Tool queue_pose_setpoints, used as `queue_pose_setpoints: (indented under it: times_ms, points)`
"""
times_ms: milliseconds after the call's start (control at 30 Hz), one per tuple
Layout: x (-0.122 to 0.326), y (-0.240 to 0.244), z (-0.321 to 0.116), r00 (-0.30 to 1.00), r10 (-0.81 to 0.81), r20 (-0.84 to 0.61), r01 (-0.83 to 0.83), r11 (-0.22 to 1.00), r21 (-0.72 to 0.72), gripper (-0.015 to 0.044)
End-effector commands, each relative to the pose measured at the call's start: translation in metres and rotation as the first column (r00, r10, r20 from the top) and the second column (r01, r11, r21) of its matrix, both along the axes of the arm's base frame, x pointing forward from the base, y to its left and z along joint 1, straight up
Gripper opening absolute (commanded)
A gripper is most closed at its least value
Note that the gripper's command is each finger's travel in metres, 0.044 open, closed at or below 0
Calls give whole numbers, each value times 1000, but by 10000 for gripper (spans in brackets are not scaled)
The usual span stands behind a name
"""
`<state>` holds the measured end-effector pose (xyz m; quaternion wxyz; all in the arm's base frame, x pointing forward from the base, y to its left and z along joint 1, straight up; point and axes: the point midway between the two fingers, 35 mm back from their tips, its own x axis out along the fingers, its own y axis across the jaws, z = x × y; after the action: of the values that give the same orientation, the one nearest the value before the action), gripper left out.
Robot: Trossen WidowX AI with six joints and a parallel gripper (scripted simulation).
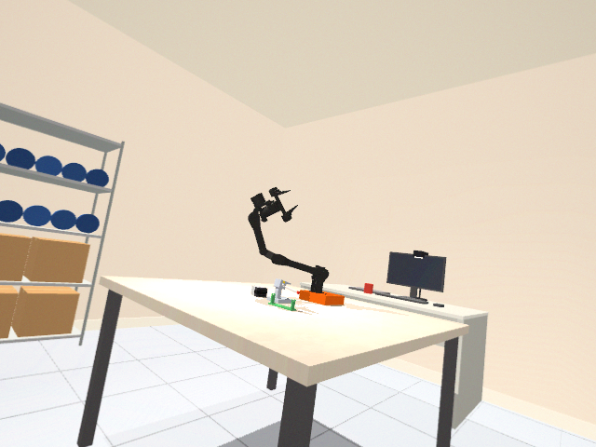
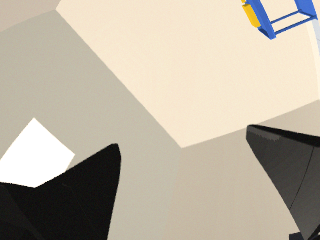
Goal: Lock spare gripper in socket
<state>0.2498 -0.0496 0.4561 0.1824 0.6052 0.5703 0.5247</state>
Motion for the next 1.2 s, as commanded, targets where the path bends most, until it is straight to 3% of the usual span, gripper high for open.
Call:
queue_pose_setpoints:
  times_ms: [0, 100, 333, 633, 900, 1167]
  points:
    - [-3, 1, 1, 1000, -3, 11, 3, 1000, -3, 374]
    - [-37, 8, 18, 985, -50, 163, 55, 998, -30, 300]
    - [-107, 20, 41, 818, -210, 536, 268, 963, -33, 300]
    - [-174, 65, 48, 432, -222, 874, 472, 881, -10, 300]
    - [-202, 118, 37, 70, -59, 996, 591, 807, 6, 300]
    - [-201, 174, 12, -208, 213, 955, 662, 749, -23, 300]
